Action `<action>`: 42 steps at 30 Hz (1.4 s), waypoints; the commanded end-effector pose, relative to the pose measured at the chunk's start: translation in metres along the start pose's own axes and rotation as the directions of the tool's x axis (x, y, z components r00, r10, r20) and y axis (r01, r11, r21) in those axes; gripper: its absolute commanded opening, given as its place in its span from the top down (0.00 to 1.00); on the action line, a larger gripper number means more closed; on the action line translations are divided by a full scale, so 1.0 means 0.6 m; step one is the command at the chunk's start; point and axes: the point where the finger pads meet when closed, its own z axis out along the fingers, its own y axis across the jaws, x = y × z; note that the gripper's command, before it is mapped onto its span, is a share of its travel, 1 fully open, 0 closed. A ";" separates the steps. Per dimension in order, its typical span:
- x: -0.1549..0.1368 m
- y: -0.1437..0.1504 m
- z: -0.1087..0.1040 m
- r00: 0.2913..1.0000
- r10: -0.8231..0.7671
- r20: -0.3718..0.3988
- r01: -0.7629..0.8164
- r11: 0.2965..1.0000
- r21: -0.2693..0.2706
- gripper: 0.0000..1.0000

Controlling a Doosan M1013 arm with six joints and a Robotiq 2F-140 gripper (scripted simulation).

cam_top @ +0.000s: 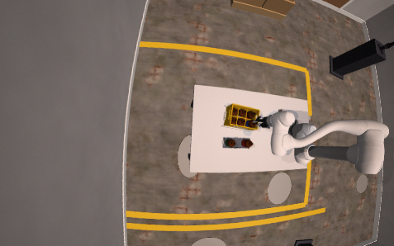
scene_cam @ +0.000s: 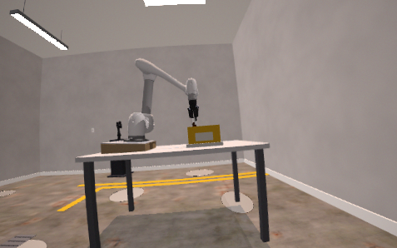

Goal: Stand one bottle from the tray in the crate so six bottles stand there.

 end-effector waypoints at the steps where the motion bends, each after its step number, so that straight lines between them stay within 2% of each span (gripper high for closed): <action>1: 0.000 0.000 0.000 1.000 0.000 0.000 0.000 1.000 0.000 1.00; 30: 0.000 0.000 0.006 1.000 0.000 0.000 0.000 1.000 0.000 1.00; 42: 0.000 0.000 0.025 1.000 0.000 0.000 0.000 1.000 0.000 1.00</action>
